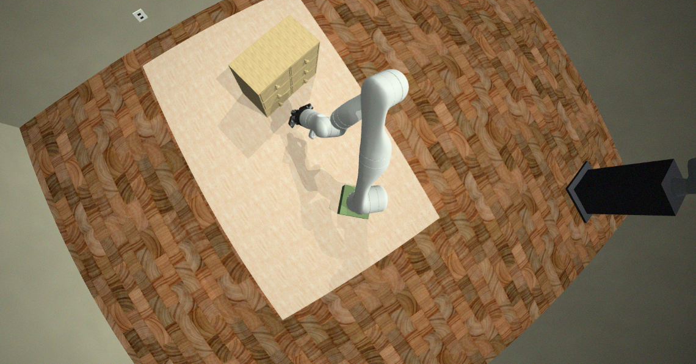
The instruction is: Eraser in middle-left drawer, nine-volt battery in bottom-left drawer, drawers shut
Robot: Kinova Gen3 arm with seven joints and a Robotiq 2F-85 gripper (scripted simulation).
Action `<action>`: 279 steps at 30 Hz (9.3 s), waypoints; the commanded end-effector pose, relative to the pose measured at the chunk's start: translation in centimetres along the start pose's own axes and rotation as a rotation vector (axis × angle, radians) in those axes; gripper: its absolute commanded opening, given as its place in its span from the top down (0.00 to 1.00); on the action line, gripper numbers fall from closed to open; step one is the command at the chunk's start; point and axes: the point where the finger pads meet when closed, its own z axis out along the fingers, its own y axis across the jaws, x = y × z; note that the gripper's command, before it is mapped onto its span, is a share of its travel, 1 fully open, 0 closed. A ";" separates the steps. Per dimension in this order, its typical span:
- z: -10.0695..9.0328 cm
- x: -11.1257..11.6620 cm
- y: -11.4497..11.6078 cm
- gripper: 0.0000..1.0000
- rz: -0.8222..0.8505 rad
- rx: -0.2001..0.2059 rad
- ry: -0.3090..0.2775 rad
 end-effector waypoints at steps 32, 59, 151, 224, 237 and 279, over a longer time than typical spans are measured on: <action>-1.3 0.0 0.0 1.00 0.000 -0.001 0.058; -3.0 0.1 0.0 1.00 0.000 0.000 0.142; -11.0 0.6 0.0 1.00 -0.001 0.002 0.520; -12.8 0.8 0.0 0.00 -0.001 0.002 0.605; -12.8 0.8 0.0 0.00 -0.001 0.002 0.605; -12.8 0.8 0.0 0.00 -0.001 0.002 0.605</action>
